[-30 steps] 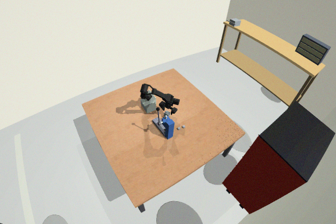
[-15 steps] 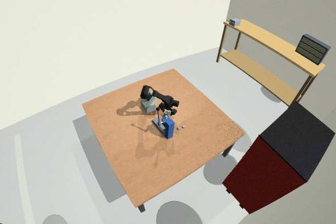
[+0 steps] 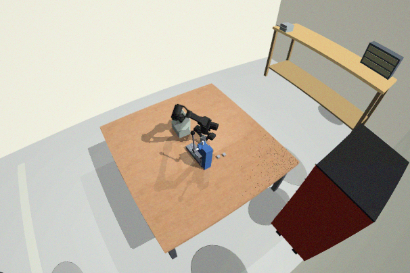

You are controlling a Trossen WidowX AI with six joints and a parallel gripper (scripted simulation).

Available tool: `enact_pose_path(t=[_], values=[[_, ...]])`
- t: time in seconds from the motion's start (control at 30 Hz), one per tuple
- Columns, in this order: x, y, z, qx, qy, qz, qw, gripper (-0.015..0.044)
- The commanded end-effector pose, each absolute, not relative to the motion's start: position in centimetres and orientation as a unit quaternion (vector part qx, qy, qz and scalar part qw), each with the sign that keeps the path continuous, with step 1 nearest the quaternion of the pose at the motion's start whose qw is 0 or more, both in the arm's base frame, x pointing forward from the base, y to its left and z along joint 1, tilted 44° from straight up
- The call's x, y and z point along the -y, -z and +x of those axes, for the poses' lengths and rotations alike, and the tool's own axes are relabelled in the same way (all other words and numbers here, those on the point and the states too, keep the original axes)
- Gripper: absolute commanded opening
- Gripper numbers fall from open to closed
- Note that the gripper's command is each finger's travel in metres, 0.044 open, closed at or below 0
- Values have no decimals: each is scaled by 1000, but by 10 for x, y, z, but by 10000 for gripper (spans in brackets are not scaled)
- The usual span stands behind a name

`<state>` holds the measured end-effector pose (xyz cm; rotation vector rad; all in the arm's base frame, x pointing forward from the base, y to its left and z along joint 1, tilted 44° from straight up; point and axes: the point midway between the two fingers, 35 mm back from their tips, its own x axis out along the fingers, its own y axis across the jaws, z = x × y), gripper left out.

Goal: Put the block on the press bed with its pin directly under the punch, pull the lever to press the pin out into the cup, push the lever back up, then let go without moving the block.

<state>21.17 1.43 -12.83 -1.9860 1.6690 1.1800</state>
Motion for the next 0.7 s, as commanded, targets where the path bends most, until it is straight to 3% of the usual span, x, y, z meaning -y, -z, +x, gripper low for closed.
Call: enact_pose_path(t=[0.0, 0.3, 0.43, 0.67], values=[[-14, 128, 212, -579, -409, -691, 143, 163], [-14, 128, 212, -579, -409, -691, 143, 103], [-25, 117, 213, -578, -410, -691, 144, 0], [-55, 85, 213, -578, -410, -690, 144, 0]])
